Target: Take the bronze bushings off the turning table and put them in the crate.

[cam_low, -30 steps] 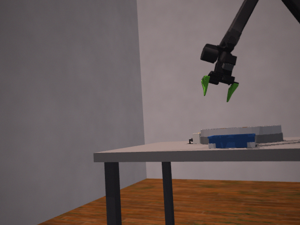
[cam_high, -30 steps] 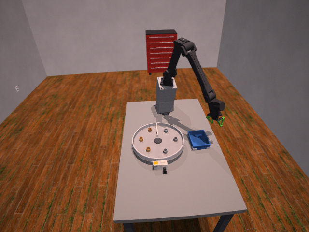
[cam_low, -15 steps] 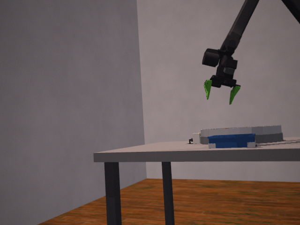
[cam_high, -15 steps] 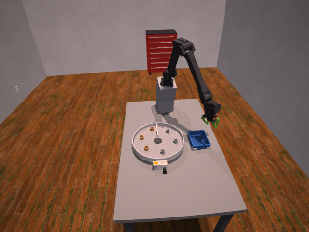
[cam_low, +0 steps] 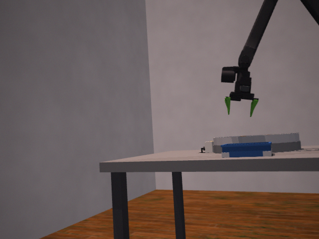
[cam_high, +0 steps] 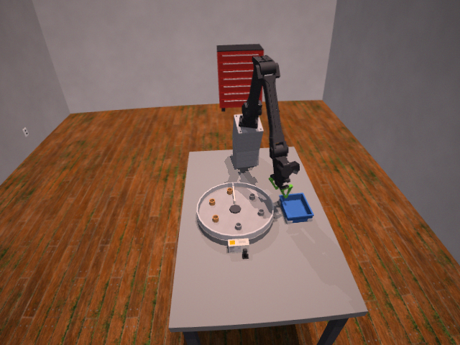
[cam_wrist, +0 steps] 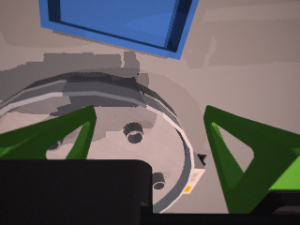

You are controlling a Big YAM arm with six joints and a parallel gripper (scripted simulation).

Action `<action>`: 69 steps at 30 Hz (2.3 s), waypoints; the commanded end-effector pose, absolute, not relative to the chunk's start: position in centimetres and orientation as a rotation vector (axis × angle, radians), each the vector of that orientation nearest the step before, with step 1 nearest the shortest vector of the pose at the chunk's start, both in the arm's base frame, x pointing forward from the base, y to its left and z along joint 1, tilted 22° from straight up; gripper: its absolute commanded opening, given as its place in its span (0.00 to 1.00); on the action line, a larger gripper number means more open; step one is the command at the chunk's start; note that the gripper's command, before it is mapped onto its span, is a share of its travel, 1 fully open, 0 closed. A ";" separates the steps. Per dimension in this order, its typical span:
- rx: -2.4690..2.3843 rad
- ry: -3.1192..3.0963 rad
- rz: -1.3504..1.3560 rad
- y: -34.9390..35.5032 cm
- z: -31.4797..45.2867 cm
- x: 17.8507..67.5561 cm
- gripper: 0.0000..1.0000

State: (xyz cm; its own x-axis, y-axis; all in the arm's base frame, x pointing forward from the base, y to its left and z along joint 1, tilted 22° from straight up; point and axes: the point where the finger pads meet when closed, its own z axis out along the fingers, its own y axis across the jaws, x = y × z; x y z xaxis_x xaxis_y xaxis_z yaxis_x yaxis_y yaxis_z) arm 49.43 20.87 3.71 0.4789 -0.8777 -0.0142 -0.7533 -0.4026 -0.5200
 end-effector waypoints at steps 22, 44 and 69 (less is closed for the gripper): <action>-2.150 1.786 -0.320 -8.8 0.1 40.1 1.00; -2.145 1.786 -0.332 -9.5 0.1 40.0 0.11; -2.145 1.786 -0.332 -9.5 0.1 40.0 0.11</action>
State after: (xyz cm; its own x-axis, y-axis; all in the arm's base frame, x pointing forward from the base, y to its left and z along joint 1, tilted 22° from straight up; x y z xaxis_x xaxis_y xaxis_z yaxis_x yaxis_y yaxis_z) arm 39.34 -9.37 -1.04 0.1722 -0.9839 -0.0476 -0.9192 -0.1431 -0.3668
